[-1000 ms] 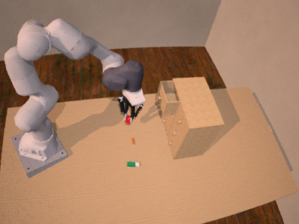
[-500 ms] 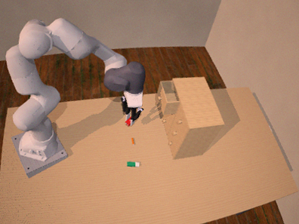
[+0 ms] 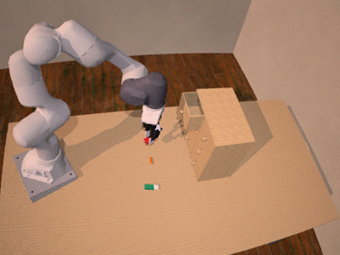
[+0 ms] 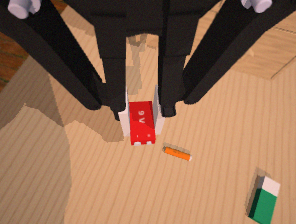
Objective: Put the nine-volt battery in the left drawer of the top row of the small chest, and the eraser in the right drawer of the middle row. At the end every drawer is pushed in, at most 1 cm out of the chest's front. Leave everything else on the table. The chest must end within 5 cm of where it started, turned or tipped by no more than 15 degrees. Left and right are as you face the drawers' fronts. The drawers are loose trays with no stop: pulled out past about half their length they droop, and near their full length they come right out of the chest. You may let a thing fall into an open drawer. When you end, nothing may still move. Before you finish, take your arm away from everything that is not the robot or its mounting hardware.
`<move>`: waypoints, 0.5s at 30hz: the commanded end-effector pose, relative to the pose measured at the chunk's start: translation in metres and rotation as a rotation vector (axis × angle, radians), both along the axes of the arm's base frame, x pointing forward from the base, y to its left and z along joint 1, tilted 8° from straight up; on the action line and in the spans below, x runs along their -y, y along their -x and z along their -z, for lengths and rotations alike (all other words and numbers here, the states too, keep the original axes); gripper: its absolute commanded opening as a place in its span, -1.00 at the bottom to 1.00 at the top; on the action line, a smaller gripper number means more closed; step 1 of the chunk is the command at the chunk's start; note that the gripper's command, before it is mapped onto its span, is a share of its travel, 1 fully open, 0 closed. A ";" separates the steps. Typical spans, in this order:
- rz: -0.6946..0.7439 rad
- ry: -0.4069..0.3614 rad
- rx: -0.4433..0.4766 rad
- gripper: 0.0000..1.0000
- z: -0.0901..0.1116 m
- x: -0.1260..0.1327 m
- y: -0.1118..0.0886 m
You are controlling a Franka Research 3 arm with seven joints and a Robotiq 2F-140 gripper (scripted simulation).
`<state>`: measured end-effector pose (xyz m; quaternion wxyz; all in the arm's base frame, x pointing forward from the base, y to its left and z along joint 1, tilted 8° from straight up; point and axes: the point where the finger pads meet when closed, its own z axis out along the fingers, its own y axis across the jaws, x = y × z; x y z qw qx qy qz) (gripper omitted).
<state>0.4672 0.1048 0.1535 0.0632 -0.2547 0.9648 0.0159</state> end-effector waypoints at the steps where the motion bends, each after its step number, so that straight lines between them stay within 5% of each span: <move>1: 0.140 -0.020 -0.010 -0.73 -0.001 0.000 -0.001; 15: 0.388 -0.051 -0.027 -0.73 -0.001 0.008 -0.007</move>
